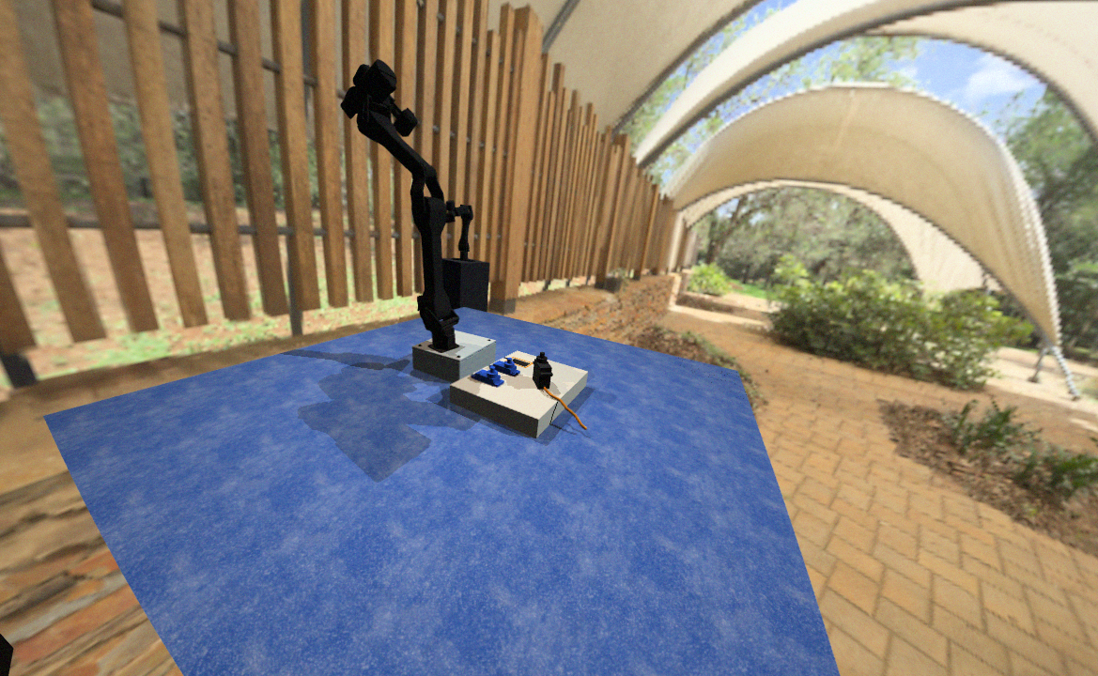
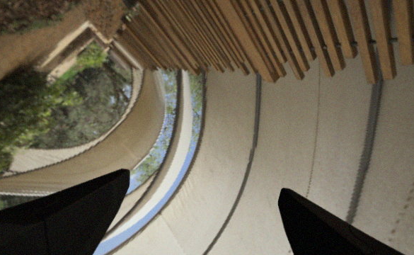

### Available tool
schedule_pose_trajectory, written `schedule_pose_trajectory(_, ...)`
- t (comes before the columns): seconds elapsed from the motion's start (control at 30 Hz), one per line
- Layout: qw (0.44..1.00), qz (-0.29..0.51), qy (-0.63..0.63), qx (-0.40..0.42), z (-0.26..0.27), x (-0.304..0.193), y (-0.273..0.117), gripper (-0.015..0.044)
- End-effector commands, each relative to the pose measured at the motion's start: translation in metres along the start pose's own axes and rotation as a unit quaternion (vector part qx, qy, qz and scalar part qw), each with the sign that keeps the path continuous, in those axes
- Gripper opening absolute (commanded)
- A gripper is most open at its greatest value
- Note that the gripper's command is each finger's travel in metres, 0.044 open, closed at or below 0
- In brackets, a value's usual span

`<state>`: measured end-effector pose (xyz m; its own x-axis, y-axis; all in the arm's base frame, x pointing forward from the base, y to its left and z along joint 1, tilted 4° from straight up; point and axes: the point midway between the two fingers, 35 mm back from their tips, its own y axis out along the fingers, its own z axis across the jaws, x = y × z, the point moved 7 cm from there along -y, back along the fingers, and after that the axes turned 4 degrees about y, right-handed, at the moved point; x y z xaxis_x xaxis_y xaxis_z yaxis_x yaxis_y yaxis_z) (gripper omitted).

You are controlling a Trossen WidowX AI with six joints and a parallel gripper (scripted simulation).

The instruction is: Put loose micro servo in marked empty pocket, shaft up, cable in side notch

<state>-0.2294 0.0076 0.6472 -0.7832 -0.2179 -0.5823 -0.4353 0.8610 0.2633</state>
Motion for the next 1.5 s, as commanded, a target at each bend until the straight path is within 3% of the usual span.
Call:
schedule_pose_trajectory(0.0,1.000,-0.001,-0.002,-0.001,0.000,0.000,0.000,0.0426)
schedule_pose_trajectory(0.9,0.986,-0.060,-0.111,-0.110,-0.020,0.021,-0.038,0.0440)
schedule_pose_trajectory(1.47,0.935,-0.093,-0.256,-0.229,-0.038,0.046,-0.083,0.0440)
